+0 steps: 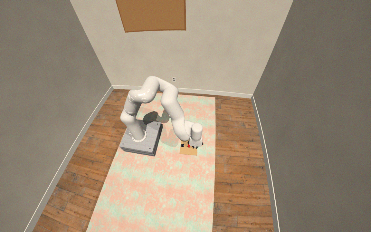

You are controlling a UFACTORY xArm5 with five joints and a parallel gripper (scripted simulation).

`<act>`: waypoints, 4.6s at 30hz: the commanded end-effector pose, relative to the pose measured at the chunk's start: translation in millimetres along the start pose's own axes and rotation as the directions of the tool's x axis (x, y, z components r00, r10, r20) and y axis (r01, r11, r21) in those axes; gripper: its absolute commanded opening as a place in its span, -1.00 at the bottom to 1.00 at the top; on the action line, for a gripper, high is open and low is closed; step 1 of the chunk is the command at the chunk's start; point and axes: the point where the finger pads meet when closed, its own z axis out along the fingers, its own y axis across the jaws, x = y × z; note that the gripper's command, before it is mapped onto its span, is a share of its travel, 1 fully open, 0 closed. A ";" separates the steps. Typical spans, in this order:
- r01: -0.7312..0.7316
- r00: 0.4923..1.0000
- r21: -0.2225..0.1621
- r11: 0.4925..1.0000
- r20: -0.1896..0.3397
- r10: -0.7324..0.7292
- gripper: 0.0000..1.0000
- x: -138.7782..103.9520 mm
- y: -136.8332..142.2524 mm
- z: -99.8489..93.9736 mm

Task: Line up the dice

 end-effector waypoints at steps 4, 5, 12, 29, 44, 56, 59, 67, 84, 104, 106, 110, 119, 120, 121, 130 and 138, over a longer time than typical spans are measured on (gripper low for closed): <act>0.000 1.000 -0.003 1.000 0.000 0.000 -0.69 0.0 1.4 -1.1; 0.000 1.000 -0.003 1.000 0.000 0.000 -0.69 0.0 1.4 -1.1; 0.000 1.000 -0.003 1.000 0.000 0.000 -0.61 0.0 1.4 -1.1; 0.000 1.000 -0.003 1.000 0.000 0.000 -0.28 0.0 1.4 -1.1; 0.000 1.000 -0.004 1.000 0.000 0.000 -0.28 0.6 1.4 -11.4; 0.000 1.000 -0.004 1.000 0.000 0.000 -0.28 -1.1 1.2 -70.5; 0.000 1.000 -0.004 1.000 0.000 0.000 -0.28 -1.2 1.2 -75.0; 0.000 1.000 -0.004 1.000 0.000 0.000 -0.28 -1.7 1.1 -90.6; 0.000 1.000 -0.004 1.000 0.000 0.000 1.00 -1.7 1.1 -90.6; 0.000 1.000 -0.004 1.000 0.000 0.000 1.00 -1.5 0.9 -127.6; 0.000 1.000 -0.004 1.000 0.000 0.000 1.00 -1.6 0.9 -137.9; 0.000 1.000 -0.004 1.000 0.000 0.000 1.00 -1.8 0.9 -147.7; 0.000 1.000 -0.004 1.000 0.000 0.000 1.00 -2.3 0.7 -172.8; 0.000 1.000 -0.004 1.000 0.000 0.000 1.00 -2.3 0.7 -173.2; 0.000 1.000 -0.004 1.000 0.000 0.000 1.00 -2.3 0.7 -173.4; 0.000 1.000 -0.004 1.000 0.000 0.000 1.00 -2.3 0.7 -173.5; 0.000 1.000 -0.004 1.000 0.000 0.000 1.00 -2.3 0.7 -173.5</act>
